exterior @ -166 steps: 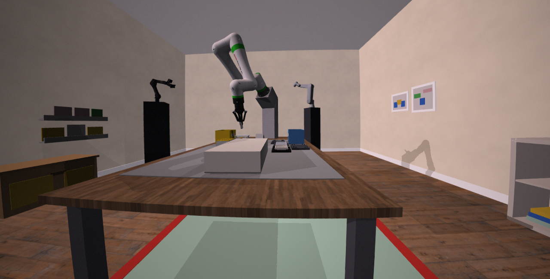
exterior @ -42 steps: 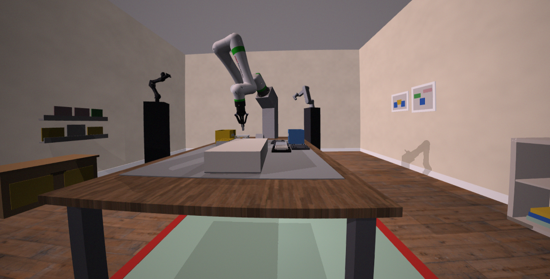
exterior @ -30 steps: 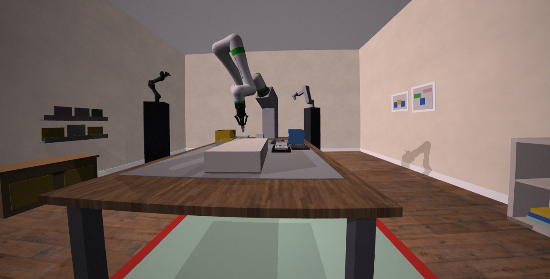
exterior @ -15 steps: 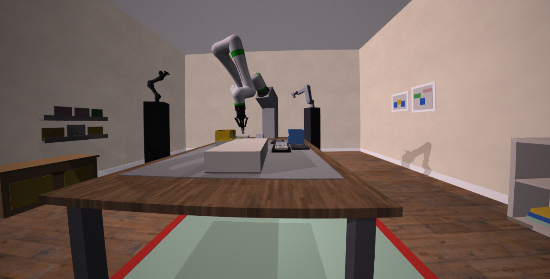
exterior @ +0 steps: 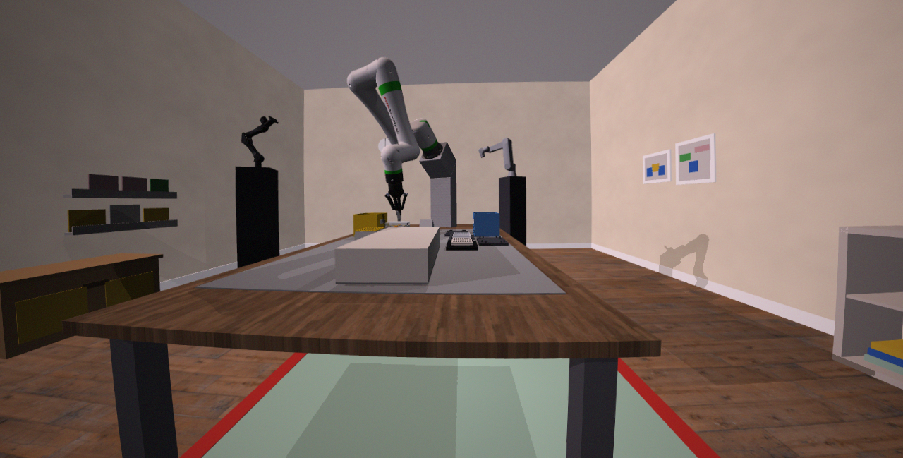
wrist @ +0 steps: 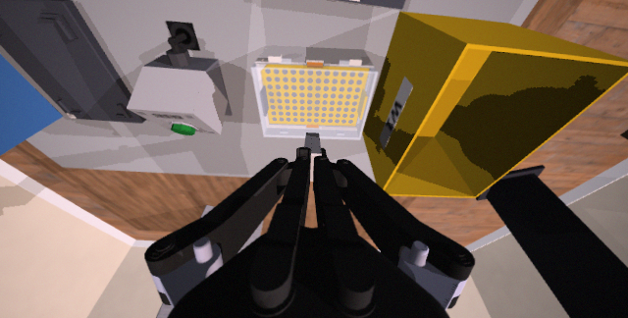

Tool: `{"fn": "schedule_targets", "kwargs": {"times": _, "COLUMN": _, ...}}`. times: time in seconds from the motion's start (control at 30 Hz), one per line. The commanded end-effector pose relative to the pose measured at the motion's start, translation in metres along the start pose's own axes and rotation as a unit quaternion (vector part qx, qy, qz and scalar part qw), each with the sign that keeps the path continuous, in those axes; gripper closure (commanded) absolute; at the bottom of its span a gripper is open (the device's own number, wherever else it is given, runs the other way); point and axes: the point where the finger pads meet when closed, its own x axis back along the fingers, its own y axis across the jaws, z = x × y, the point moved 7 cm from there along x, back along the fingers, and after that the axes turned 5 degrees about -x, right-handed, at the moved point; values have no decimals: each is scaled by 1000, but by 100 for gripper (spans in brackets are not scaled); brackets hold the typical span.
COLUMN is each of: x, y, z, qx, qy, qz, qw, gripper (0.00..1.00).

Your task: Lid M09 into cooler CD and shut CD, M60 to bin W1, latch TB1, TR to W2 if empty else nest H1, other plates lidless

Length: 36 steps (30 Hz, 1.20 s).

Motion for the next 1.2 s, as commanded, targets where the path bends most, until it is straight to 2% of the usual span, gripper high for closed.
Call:
{"fn": "schedule_targets", "kwargs": {"times": 0.0, "x": -1, "y": 0, "z": 0, "qx": 0, "qy": 0, "qz": 0, "qw": 1000, "gripper": 100}}
{"fn": "schedule_targets", "kwargs": {"times": 0.87, "x": -4, "y": 0, "z": 2, "qx": 0, "qy": 0, "qz": 0, "qw": 1000, "gripper": 100}}
{"fn": "schedule_targets", "kwargs": {"times": 1.17, "x": 9, "y": 0, "z": -4, "qx": 0, "qy": 0, "qz": 0, "qw": 1000, "gripper": 100}}
